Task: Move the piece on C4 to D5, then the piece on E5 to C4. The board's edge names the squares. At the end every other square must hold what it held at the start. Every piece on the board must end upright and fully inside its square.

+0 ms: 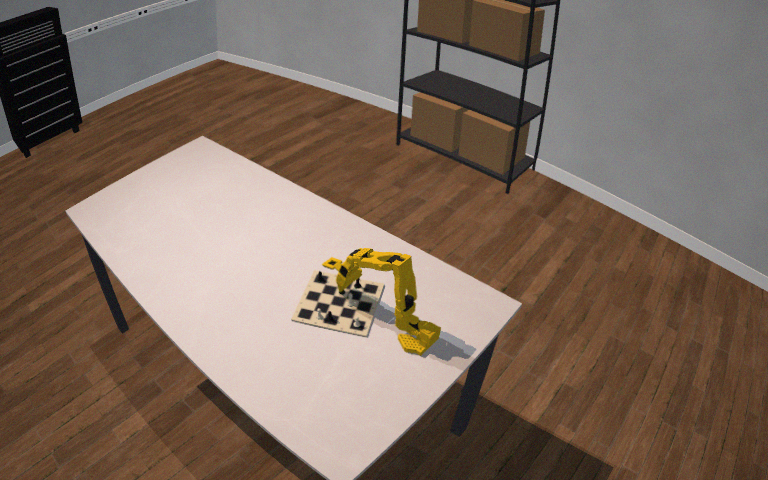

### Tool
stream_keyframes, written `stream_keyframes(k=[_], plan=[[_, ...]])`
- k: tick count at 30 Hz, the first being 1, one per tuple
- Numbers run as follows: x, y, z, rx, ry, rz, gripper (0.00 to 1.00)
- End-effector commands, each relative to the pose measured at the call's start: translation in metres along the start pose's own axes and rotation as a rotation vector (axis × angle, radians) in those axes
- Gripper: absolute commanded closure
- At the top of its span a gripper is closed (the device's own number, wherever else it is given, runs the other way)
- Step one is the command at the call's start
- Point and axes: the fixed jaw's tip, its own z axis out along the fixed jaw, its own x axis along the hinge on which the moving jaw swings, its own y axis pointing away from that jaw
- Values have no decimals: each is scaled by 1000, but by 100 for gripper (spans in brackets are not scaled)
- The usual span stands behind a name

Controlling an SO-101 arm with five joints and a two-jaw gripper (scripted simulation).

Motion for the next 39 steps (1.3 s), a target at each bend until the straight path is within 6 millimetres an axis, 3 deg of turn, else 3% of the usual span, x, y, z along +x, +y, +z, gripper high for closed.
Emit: stream_keyframes(k=[1, 24, 39], plan=[[7, 2, 4, -3, 32, -11, 100], [7, 2, 4, -3, 32, -11, 91], [7, 4, 4, -6, 32, -11, 91]])
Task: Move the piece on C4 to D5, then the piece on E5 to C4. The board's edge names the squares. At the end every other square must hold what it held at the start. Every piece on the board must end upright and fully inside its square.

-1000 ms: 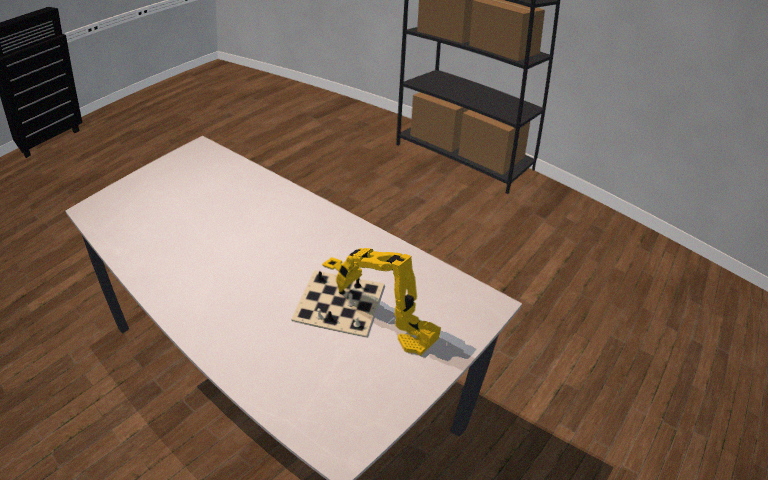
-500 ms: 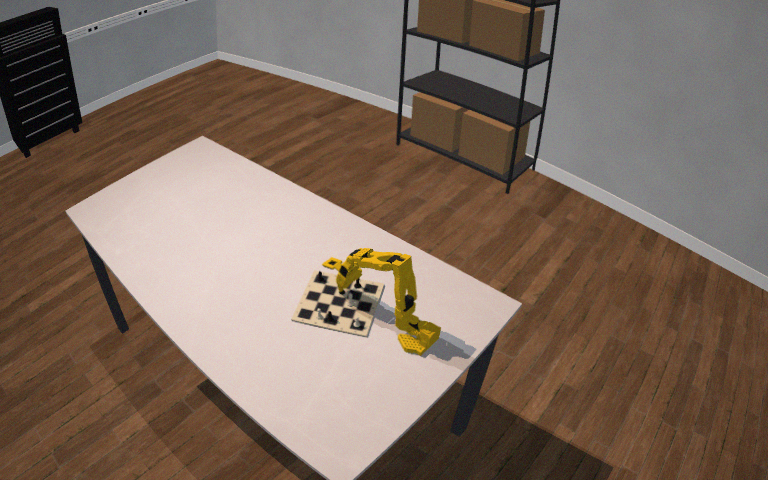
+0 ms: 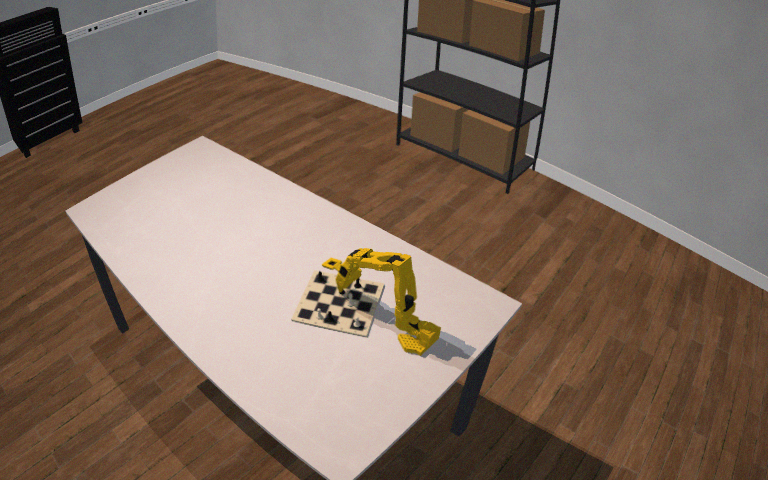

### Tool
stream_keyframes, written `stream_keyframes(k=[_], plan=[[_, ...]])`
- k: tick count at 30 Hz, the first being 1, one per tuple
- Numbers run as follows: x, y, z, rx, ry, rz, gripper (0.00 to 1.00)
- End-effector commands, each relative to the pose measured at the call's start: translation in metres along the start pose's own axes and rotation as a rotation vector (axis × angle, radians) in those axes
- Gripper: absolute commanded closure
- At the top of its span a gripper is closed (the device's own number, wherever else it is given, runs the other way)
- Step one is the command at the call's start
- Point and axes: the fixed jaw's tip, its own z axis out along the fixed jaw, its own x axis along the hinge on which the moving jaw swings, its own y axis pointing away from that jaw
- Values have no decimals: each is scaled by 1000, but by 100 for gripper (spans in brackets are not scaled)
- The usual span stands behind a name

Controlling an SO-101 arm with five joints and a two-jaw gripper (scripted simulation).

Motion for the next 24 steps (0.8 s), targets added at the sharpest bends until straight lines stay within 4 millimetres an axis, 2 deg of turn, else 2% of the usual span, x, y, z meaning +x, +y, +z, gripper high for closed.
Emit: stream_keyframes(k=[1, 24], plan=[[7, 3, 4, -5, 32, -5, 91], [6, 3, 2, -5, 32, -3, 91]])
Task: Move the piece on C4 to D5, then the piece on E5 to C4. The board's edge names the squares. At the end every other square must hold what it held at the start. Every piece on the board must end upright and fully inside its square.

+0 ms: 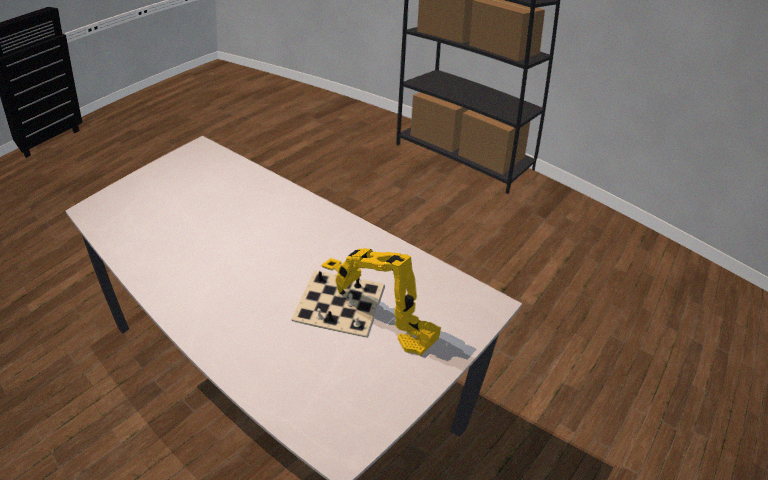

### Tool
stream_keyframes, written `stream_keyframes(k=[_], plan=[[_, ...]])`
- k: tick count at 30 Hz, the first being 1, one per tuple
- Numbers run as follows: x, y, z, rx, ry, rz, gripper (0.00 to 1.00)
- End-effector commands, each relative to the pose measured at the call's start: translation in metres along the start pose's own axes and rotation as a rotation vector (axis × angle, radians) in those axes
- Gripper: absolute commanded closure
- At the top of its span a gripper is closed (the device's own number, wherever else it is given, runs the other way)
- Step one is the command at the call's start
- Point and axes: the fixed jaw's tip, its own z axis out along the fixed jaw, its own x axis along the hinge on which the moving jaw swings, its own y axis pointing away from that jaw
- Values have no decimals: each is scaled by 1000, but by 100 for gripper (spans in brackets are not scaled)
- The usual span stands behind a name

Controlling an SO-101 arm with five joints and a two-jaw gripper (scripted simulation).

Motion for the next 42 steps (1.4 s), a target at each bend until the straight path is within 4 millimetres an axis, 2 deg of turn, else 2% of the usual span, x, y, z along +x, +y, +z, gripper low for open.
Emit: stream_keyframes(k=[1, 25, 42], plan=[[5, 1, 2, -2, 28, 4, 91], [2, 1, -3, -2, 28, 6, 91], [-5, 1, -27, -2, 28, 6, 91]])
